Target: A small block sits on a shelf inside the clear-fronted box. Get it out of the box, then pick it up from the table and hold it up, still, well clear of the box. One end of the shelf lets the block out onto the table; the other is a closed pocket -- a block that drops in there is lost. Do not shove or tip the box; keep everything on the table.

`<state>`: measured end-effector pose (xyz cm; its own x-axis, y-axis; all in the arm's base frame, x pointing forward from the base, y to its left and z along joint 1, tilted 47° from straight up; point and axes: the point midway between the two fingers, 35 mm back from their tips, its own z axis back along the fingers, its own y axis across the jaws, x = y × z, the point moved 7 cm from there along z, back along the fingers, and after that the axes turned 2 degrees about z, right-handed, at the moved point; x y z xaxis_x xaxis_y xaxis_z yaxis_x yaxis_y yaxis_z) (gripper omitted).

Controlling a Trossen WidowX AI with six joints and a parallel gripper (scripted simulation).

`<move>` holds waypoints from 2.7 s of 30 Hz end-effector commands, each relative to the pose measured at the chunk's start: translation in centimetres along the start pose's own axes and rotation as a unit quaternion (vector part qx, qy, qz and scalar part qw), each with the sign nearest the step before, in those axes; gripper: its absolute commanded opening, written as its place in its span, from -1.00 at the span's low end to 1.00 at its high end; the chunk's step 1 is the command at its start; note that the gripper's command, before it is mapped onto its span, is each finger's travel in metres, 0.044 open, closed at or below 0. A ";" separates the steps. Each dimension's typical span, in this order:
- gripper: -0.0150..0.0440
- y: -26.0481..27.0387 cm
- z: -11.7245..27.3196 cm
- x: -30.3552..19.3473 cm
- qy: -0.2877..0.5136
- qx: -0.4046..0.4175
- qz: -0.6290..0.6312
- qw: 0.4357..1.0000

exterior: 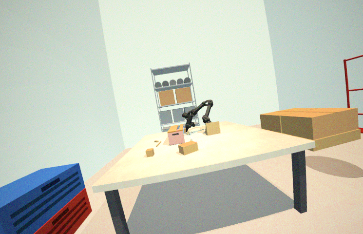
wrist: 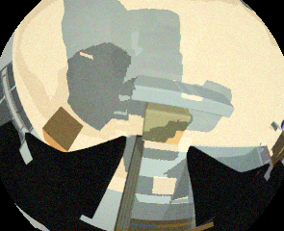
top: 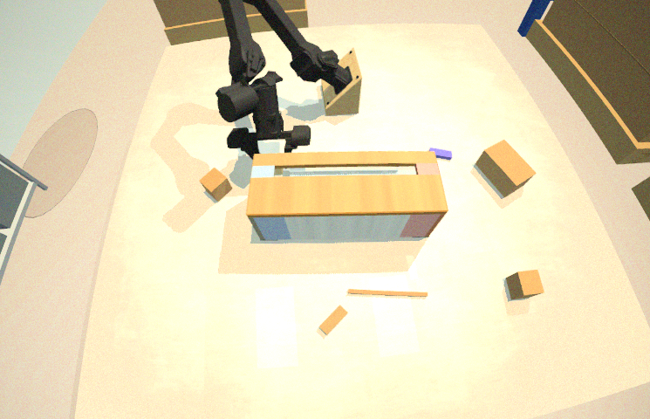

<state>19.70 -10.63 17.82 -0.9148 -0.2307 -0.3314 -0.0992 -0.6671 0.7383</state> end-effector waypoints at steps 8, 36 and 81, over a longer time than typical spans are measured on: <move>0.47 -0.1 -1.5 1.1 -0.001 0.000 0.005 1.000; -0.49 -0.1 1.5 -0.5 -0.001 -0.002 0.002 1.000; -0.49 -2.9 5.3 -2.1 -0.019 -0.037 0.716 0.697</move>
<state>19.75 -4.69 19.46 -0.1832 -0.7005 0.6898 0.9280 0.1083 0.3564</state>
